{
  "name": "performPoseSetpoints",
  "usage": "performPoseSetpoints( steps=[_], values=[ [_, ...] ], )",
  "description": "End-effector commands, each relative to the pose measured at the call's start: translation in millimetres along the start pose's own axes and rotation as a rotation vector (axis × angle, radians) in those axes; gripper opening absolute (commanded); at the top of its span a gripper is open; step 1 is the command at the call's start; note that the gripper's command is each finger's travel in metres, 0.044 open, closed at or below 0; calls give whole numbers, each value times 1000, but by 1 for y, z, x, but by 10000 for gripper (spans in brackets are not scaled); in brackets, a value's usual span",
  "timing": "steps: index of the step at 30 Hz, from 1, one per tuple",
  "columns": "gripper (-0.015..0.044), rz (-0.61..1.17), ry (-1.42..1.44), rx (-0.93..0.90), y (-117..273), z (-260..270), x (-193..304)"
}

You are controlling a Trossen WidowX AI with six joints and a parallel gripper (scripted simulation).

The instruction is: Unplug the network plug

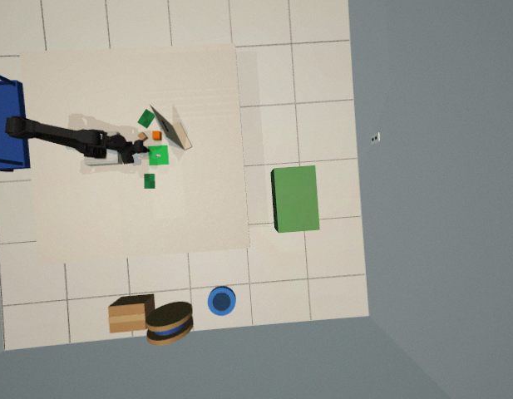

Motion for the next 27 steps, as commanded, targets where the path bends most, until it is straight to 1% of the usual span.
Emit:
performPoseSetpoints(
  steps=[1, 8, 9, 10, 27],
  values=[
    [156, 4, 6, -6, 10, 5, 0],
    [156, 4, 6, -5, 21, 9, 1],
    [156, 0, 0, 0, 14, 6, 0],
    [156, 0, 0, 0, 16, 7, 0],
    [156, 2, 3, -3, 57, 42, 1]
  ],
)
Point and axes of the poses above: the point midway between the two fingers, 35 mm back from their tips, its own y axis back along the fingers, its own z axis across the jaws, x = y × z, the point moved 10 cm from there along y, back along the fingers, and after that the axes turned 1 degree about -y, right-handed, at the moved point
